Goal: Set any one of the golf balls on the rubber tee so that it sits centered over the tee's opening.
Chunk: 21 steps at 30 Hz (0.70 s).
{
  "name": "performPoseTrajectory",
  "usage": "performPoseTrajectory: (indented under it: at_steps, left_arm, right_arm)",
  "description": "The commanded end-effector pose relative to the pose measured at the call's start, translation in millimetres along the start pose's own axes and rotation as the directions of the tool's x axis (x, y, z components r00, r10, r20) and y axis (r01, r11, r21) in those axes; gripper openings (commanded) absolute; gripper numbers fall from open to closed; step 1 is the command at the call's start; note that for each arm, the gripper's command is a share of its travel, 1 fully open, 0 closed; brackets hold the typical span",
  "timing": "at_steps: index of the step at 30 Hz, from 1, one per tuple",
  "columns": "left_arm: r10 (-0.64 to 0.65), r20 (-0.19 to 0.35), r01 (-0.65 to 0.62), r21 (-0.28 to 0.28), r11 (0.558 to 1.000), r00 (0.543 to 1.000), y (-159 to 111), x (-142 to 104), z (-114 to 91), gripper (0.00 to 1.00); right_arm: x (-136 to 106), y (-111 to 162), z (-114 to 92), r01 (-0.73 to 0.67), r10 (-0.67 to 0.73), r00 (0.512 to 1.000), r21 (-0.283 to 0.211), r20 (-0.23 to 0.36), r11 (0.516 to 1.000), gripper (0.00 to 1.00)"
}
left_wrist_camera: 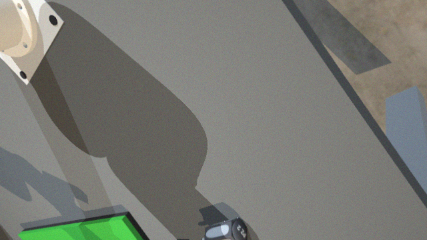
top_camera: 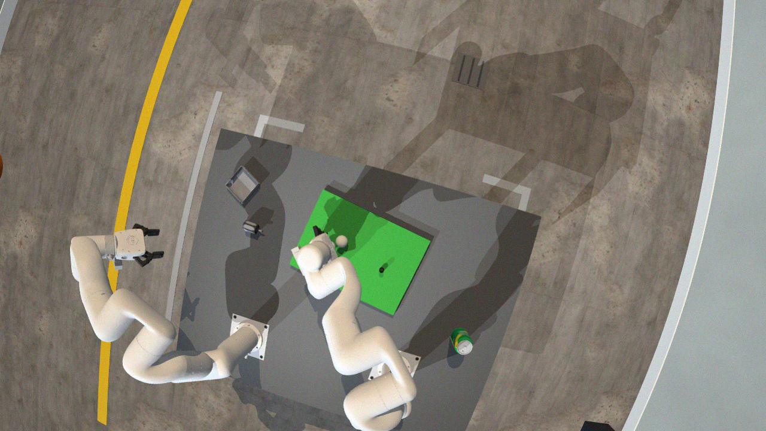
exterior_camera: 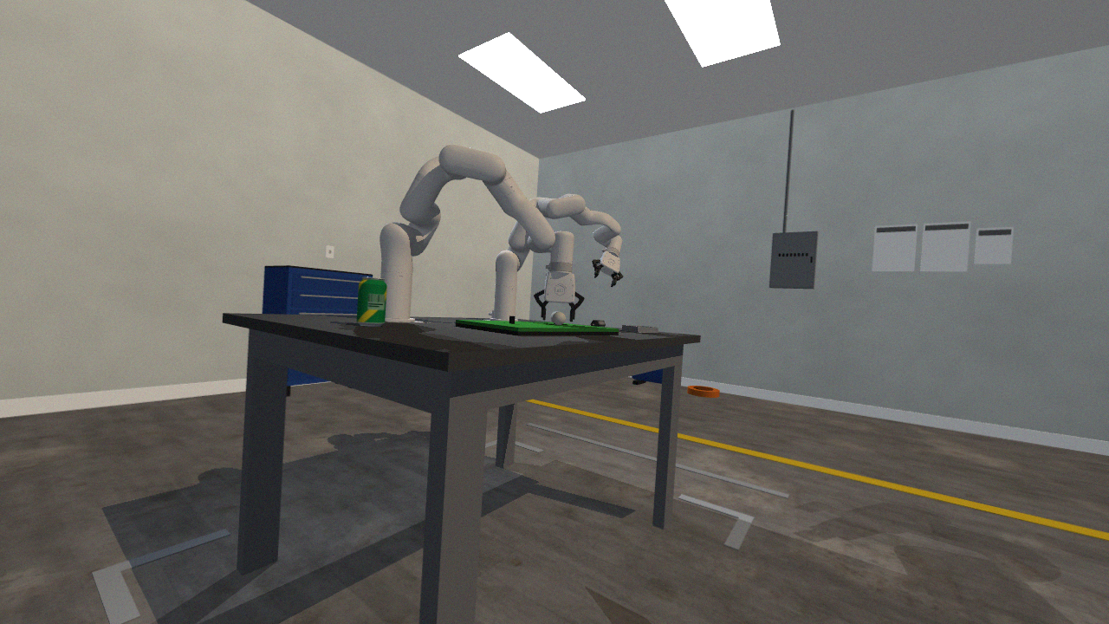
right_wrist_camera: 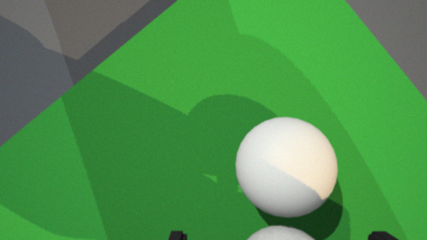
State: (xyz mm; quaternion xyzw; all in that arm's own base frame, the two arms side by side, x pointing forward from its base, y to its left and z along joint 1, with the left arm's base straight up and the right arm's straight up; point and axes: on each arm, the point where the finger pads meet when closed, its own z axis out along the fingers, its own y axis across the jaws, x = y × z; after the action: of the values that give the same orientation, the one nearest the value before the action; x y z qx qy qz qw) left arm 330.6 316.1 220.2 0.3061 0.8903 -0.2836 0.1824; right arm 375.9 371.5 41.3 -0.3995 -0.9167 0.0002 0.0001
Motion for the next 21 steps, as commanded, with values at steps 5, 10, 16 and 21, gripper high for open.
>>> performPoseTrajectory:
  at_steps: [5, 10, 16, 21]
  left_arm:
    - [0.098, -0.039, -0.101, -0.078, 0.992, 0.994, -7.1, 28.3, -22.1, 1.0]
    - [0.153, -0.07, -0.16, -0.107, 0.981, 0.986, -13.2, 46.0, -32.0, 1.0]
    - [0.196, -0.099, -0.208, -0.127, 0.97, 0.976, -18.7, 60.1, -39.6, 1.0]
    - [0.262, -0.152, -0.284, -0.15, 0.947, 0.953, -28.4, 82.4, -51.1, 1.0]
  right_arm:
    - [0.4, 4.1, -4.5, -0.009, 0.009, 1.0, -0.013, -0.003, 1.0, 1.0]
    - [0.4, 4.1, -4.5, -0.009, 0.009, 1.0, -0.013, -0.003, 1.0, 1.0]
    - [0.4, 4.1, -4.5, -0.009, 0.009, 1.0, -0.013, -0.003, 1.0, 1.0]
    - [0.4, 4.1, -4.5, -0.009, 0.009, 1.0, -0.013, -0.003, 1.0, 1.0]
